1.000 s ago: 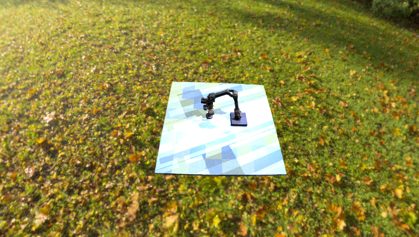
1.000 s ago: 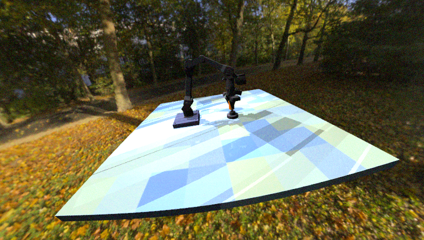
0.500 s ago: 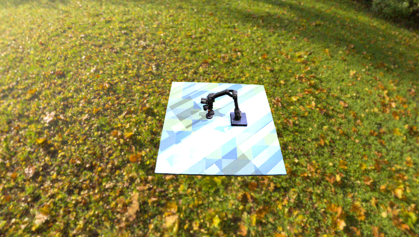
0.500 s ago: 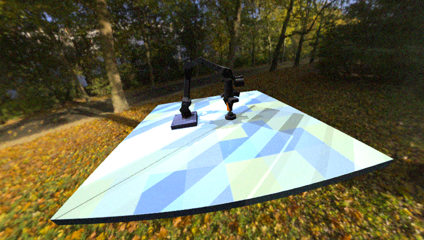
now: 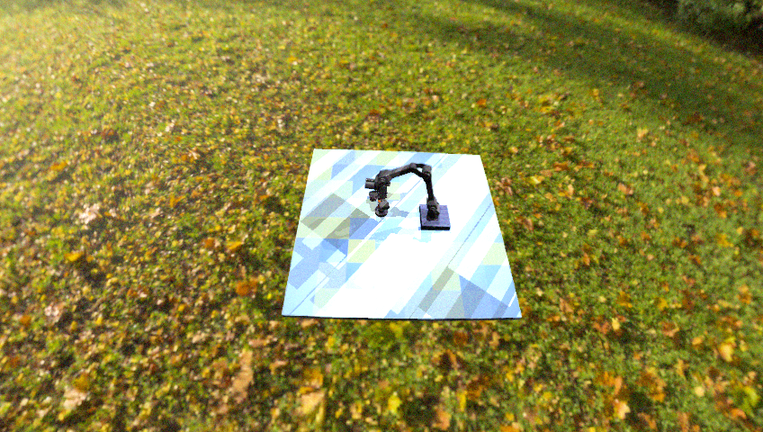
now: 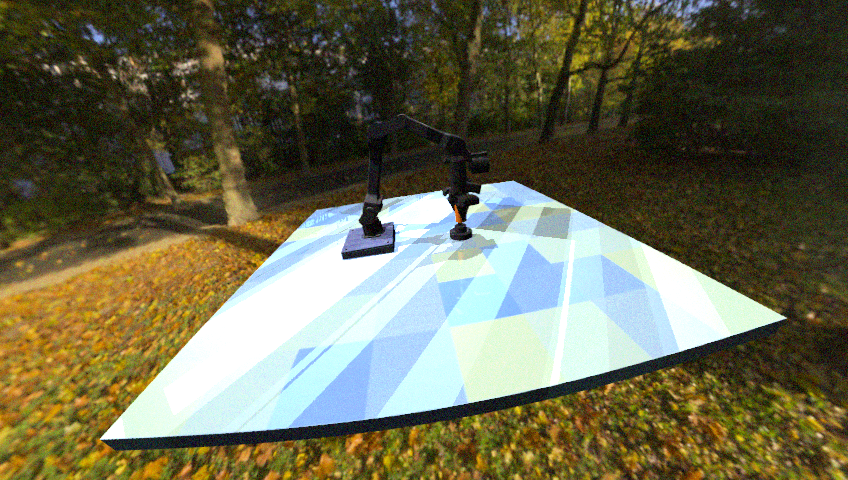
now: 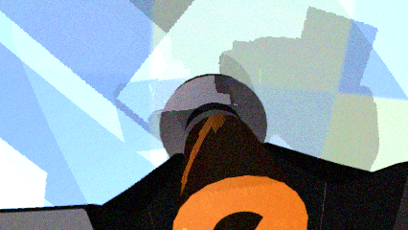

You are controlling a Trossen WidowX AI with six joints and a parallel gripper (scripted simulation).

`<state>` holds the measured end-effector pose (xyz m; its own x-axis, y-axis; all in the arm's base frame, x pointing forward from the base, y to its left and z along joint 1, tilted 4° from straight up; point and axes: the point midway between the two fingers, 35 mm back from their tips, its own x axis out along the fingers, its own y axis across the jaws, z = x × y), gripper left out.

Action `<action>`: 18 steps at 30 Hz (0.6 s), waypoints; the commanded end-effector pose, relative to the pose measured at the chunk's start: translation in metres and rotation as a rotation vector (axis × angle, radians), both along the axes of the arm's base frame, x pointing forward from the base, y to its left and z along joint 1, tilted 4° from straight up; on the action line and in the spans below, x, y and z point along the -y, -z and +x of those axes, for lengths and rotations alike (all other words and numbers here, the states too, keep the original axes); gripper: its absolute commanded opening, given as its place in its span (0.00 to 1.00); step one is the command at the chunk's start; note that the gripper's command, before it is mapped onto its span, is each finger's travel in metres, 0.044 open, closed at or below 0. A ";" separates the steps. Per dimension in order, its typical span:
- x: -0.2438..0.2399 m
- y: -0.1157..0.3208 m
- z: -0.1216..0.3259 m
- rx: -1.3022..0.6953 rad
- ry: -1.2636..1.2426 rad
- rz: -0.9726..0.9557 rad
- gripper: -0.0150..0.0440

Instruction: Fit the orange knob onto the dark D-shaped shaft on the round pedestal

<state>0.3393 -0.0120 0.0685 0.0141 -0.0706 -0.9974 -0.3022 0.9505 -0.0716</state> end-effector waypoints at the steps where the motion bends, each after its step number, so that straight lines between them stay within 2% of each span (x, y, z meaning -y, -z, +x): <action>1: 0.000 0.000 0.000 0.001 -0.006 -0.001 0.25; 18: 0.000 0.001 -0.007 0.000 -0.006 -0.001 0.25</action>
